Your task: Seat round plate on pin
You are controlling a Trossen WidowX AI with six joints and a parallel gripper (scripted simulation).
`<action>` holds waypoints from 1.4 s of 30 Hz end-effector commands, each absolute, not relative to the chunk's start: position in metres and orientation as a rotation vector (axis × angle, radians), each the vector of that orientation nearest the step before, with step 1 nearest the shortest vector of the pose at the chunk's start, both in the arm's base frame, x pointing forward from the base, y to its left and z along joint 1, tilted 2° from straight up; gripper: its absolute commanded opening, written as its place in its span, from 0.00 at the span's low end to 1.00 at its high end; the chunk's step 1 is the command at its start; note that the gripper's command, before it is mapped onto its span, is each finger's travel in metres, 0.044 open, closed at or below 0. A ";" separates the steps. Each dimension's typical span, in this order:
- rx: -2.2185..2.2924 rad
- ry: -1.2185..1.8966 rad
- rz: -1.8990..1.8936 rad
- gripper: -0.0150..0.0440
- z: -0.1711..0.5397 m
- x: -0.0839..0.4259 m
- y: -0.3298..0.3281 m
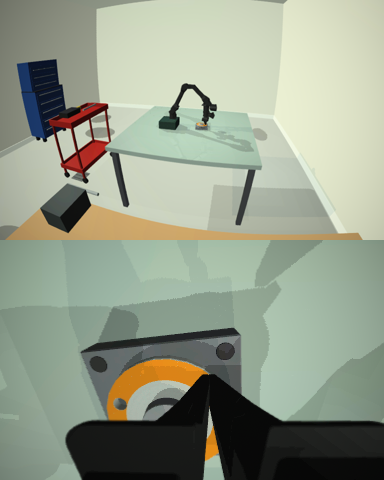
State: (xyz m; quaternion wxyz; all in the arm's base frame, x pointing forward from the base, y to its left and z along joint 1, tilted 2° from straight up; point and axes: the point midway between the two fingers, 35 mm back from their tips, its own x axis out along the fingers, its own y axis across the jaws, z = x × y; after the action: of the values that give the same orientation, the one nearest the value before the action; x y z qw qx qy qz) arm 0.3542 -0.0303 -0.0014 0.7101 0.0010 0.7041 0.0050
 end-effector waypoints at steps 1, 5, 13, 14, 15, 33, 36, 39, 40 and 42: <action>0.000 1.570 0.007 0.25 -0.003 0.348 -0.037; -0.001 1.570 0.006 0.25 -0.002 0.343 -0.041; -0.001 1.571 0.006 0.25 -0.002 0.337 -0.045; -0.001 1.571 0.006 0.25 -0.001 0.337 -0.045; -0.001 1.571 0.006 0.25 -0.001 0.336 -0.046; -0.001 1.571 0.006 0.25 0.041 0.330 -0.047; 0.003 1.569 0.007 0.25 0.037 0.331 -0.047; 0.003 1.569 0.007 0.25 0.037 0.331 -0.047; 0.003 1.569 0.007 0.25 0.037 0.331 -0.047; 0.003 1.569 0.007 0.25 0.037 0.331 -0.047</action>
State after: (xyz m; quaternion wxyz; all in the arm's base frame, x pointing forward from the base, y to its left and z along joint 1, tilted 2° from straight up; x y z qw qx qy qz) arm 0.3307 -0.0467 0.0378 0.7082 0.0013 0.7060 0.0031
